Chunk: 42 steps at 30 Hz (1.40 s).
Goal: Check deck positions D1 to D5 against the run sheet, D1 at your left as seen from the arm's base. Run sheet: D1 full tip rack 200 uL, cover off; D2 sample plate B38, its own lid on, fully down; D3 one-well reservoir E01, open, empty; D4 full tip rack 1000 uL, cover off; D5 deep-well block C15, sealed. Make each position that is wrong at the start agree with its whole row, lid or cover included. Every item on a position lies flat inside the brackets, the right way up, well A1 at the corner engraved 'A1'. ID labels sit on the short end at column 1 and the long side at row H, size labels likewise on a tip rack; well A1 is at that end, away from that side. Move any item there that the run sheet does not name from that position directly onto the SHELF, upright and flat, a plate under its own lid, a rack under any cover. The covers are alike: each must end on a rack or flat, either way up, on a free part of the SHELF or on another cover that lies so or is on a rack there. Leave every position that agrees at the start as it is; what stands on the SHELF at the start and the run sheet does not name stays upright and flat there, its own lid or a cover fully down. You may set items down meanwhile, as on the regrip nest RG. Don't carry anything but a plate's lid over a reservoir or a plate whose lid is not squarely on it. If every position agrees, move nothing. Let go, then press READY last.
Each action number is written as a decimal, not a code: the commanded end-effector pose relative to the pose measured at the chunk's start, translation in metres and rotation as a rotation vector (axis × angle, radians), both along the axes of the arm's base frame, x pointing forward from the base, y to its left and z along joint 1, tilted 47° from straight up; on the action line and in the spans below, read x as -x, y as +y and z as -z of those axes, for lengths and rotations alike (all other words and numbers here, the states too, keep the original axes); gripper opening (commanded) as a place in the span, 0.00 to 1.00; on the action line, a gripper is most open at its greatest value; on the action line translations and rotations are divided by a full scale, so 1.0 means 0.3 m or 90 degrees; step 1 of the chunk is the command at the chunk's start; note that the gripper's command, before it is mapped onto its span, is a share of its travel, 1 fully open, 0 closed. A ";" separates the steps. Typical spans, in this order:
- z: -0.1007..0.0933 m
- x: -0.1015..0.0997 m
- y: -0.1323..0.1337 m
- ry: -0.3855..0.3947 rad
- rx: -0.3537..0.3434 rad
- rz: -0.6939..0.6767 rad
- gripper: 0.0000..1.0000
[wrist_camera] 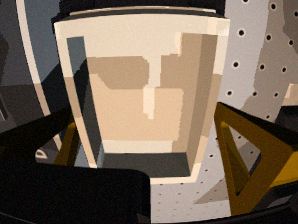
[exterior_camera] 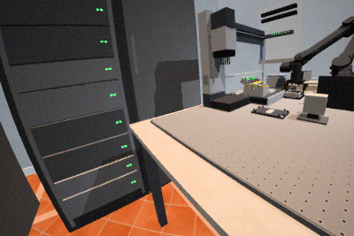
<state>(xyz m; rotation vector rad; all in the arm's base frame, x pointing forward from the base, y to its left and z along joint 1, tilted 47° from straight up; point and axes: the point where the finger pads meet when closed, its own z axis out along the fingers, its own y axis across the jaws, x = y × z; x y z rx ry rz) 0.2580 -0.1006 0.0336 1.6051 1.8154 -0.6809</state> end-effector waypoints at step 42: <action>-0.110 -0.056 0.098 -0.036 -0.007 -0.010 1.00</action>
